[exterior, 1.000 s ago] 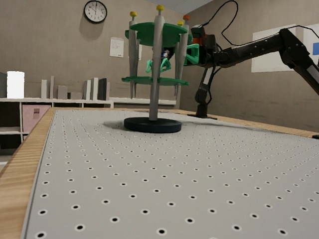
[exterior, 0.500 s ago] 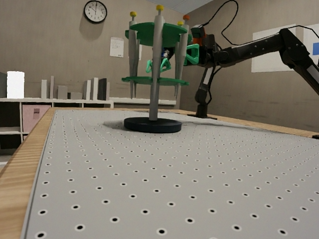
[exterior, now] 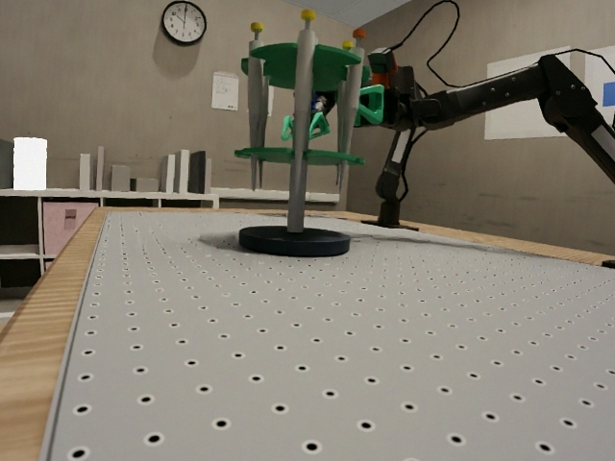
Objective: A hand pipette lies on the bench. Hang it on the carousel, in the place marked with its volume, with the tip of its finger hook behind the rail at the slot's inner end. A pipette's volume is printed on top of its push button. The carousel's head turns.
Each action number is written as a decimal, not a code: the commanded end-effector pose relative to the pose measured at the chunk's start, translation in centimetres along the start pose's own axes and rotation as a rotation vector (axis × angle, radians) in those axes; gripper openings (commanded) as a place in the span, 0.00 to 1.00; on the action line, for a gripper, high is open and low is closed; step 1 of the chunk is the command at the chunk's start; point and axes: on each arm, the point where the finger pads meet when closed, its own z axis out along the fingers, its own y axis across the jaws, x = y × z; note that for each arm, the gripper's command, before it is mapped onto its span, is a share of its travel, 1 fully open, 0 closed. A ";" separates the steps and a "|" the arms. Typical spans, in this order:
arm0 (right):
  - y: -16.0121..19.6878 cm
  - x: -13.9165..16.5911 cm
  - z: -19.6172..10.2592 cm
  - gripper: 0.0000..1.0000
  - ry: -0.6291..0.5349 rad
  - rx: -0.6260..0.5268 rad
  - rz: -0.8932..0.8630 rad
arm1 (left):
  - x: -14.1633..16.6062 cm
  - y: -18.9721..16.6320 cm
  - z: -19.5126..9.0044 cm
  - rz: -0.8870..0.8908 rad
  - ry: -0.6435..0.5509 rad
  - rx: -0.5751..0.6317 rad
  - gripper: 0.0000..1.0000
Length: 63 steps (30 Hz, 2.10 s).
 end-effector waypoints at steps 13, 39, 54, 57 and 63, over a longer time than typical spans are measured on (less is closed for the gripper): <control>-0.4 -0.5 -0.1 1.00 -0.023 -0.002 -0.008 | -4.5 1.0 -0.3 -0.109 -0.040 -0.020 0.12; -0.4 -0.5 -0.1 1.00 -0.023 -0.002 -0.008 | -4.5 0.8 -0.6 -0.111 -0.042 -0.015 0.12; -0.4 -0.5 -0.1 1.00 -0.023 -0.002 -0.008 | -4.5 0.8 -0.6 -0.111 -0.042 -0.015 0.12; -0.4 -0.5 -0.1 1.00 -0.023 -0.002 -0.008 | -4.5 0.8 -0.6 -0.111 -0.042 -0.015 0.12; -0.4 -0.5 -0.1 1.00 -0.023 -0.002 -0.008 | -4.3 0.5 -1.0 -0.112 -0.042 -0.009 0.12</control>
